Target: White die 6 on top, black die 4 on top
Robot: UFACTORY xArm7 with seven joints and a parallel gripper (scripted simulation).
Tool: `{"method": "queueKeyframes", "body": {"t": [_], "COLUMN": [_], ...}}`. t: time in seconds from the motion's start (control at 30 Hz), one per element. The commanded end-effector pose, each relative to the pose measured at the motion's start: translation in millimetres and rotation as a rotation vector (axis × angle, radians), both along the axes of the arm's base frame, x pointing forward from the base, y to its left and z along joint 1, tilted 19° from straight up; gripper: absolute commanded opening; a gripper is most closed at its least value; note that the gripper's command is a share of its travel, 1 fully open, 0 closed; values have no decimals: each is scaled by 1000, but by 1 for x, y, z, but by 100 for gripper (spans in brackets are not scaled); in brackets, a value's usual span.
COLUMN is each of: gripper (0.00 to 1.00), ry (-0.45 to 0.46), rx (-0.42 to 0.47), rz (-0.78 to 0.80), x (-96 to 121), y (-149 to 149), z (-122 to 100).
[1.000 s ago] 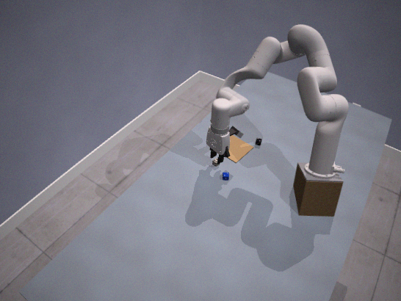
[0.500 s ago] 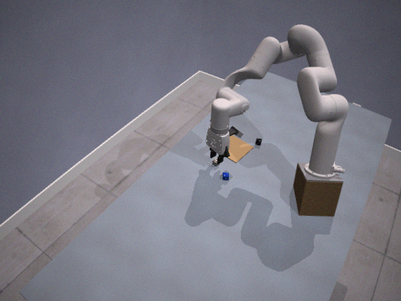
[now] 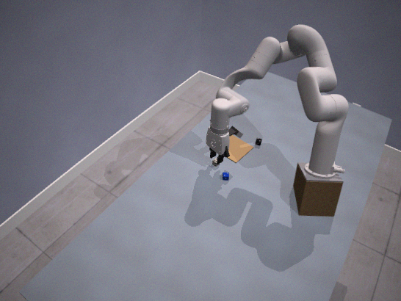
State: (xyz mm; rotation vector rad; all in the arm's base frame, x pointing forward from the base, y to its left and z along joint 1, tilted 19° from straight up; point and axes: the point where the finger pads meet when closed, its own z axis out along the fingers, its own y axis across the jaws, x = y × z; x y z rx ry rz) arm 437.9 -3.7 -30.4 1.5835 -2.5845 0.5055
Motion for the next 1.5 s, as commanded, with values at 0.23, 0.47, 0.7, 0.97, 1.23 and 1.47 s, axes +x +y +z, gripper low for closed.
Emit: {"method": "queueKeyframes", "body": {"t": [0.23,0.47,0.7,0.97,1.23,1.47], "gripper": [42,42,42,42,42,42], "ry": [-3,-3,-3,-3,-3,-3], "rx": [0,0,0,0,0,0], "rz": [2,2,2,2,2,2], "x": [1,1,1,1,2,3], "y": [1,1,1,1,-2,-5], "z": [1,1,1,0,-7,-17]}}
